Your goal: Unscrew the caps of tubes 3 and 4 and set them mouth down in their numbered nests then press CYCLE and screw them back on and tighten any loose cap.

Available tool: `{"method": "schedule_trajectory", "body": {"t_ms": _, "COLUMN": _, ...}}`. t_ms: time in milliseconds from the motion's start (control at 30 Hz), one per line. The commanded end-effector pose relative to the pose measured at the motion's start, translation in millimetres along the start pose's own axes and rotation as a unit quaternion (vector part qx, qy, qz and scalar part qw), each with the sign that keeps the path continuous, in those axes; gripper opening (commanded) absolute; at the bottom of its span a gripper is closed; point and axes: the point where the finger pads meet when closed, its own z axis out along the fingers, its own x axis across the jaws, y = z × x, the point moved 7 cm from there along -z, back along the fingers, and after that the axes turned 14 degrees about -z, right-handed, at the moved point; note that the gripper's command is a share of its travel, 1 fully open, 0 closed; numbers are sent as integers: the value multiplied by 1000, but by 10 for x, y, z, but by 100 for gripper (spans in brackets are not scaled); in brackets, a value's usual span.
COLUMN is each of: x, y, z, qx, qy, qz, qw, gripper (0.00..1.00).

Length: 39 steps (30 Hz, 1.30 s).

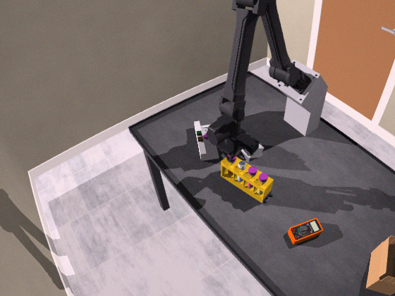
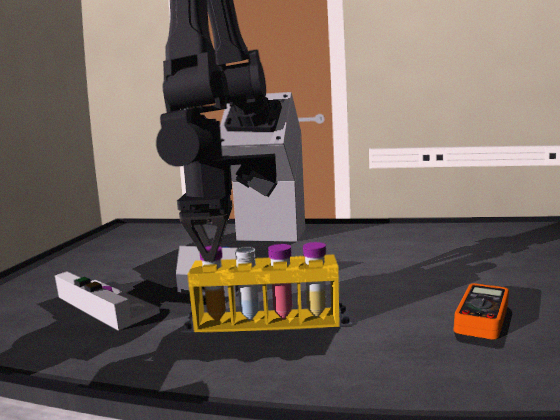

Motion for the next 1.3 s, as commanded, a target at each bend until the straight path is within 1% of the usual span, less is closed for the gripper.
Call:
{"method": "schedule_trajectory", "body": {"t_ms": 0, "x": -72, "y": -40, "z": -33, "qx": 4, "qy": -9, "qz": -19, "qw": 1000, "gripper": 0}}
{"method": "schedule_trajectory", "body": {"t_ms": 33, "x": -72, "y": -40, "z": -33, "qx": 4, "qy": -9, "qz": -19, "qw": 1000, "gripper": 0}}
{"method": "schedule_trajectory", "body": {"t_ms": 67, "x": -72, "y": -40, "z": -33, "qx": 4, "qy": -9, "qz": -19, "qw": 1000, "gripper": 49}}
{"method": "schedule_trajectory", "body": {"t_ms": 400, "x": -72, "y": -40, "z": -33, "qx": 4, "qy": -9, "qz": -19, "qw": 1000, "gripper": 49}}
{"method": "schedule_trajectory", "body": {"t_ms": 433, "x": -114, "y": -96, "z": -61, "qx": 9, "qy": -15, "qz": 32, "qw": 999, "gripper": 49}}
{"method": "schedule_trajectory", "body": {"t_ms": 500, "x": -114, "y": -96, "z": -61, "qx": 9, "qy": -15, "qz": 32, "qw": 999, "gripper": 49}}
{"method": "schedule_trajectory", "body": {"t_ms": 533, "x": -114, "y": -98, "z": -61, "qx": 9, "qy": -15, "qz": 73, "qw": 997, "gripper": 49}}
{"method": "schedule_trajectory", "body": {"t_ms": 600, "x": -114, "y": -99, "z": -61, "qx": 9, "qy": -16, "qz": 156, "qw": 988, "gripper": 49}}
{"method": "schedule_trajectory", "body": {"t_ms": 633, "x": -116, "y": -97, "z": -62, "qx": 7, "qy": -15, "qz": 183, "qw": 983, "gripper": 49}}
{"method": "schedule_trajectory", "body": {"t_ms": 667, "x": -72, "y": -40, "z": -32, "qx": 2, "qy": -9, "qz": 188, "qw": 982, "gripper": 49}}
{"method": "schedule_trajectory", "body": {"t_ms": 700, "x": -121, "y": -88, "z": -62, "qx": 6, "qy": -16, "qz": 224, "qw": 974, "gripper": 49}}
{"method": "schedule_trajectory", "body": {"t_ms": 733, "x": -72, "y": -40, "z": -32, "qx": 2, "qy": -10, "qz": 229, "qw": 973, "gripper": 49}}
{"method": "schedule_trajectory", "body": {"t_ms": 767, "x": -121, "y": -88, "z": -63, "qx": 5, "qy": -16, "qz": 265, "qw": 964, "gripper": 49}}
{"method": "schedule_trajectory", "body": {"t_ms": 800, "x": -73, "y": -40, "z": -32, "qx": 2, "qy": -10, "qz": 269, "qw": 963, "gripper": 49}}
{"method": "schedule_trajectory", "body": {"t_ms": 833, "x": -121, "y": -88, "z": -63, "qx": 4, "qy": -16, "qz": 305, "qw": 952, "gripper": 49}}
{"method": "schedule_trajectory", "body": {"t_ms": 867, "x": -73, "y": -40, "z": -32, "qx": 1, "qy": -10, "qz": 309, "qw": 951, "gripper": 49}}
{"method": "schedule_trajectory", "body": {"t_ms": 900, "x": -122, "y": -89, "z": -63, "qx": 3, "qy": -17, "qz": 344, "qw": 939, "gripper": 49}}
{"method": "schedule_trajectory", "body": {"t_ms": 933, "x": -73, "y": -40, "z": -32, "qx": 1, "qy": -10, "qz": 348, "qw": 937, "gripper": 49}}
{"method": "schedule_trajectory", "body": {"t_ms": 967, "x": -122, "y": -89, "z": -63, "qx": 3, "qy": -17, "qz": 383, "qw": 924, "gripper": 49}}
{"method": "schedule_trajectory", "body": {"t_ms": 1000, "x": -73, "y": -41, "z": -32, "qx": 0, "qy": -10, "qz": 387, "qw": 922, "gripper": 49}}
{"method": "schedule_trajectory", "body": {"t_ms": 1067, "x": -73, "y": -41, "z": -32, "qx": 0, "qy": -10, "qz": 387, "qw": 922, "gripper": 49}}
{"method": "schedule_trajectory", "body": {"t_ms": 1100, "x": -122, "y": -86, "z": -63, "qx": 3, "qy": -18, "qz": 432, "qw": 902, "gripper": 49}}
{"method": "schedule_trajectory", "body": {"t_ms": 1133, "x": -122, "y": -88, "z": -63, "qx": 2, "qy": -18, "qz": 464, "qw": 886, "gripper": 49}}
{"method": "schedule_trajectory", "body": {"t_ms": 1167, "x": -73, "y": -41, "z": -32, "qx": -1, "qy": -10, "qz": 462, "qw": 887, "gripper": 49}}
{"method": "schedule_trajectory", "body": {"t_ms": 1200, "x": -123, "y": -88, "z": -63, "qx": 1, "qy": -18, "qz": 499, "qw": 866, "gripper": 49}}
{"method": "schedule_trajectory", "body": {"t_ms": 1233, "x": -73, "y": -41, "z": -32, "qx": -1, "qy": -10, "qz": 499, "qw": 867, "gripper": 49}}
{"method": "schedule_trajectory", "body": {"t_ms": 1267, "x": -123, "y": -89, "z": -63, "qx": 0, "qy": -18, "qz": 534, "qw": 845, "gripper": 49}}
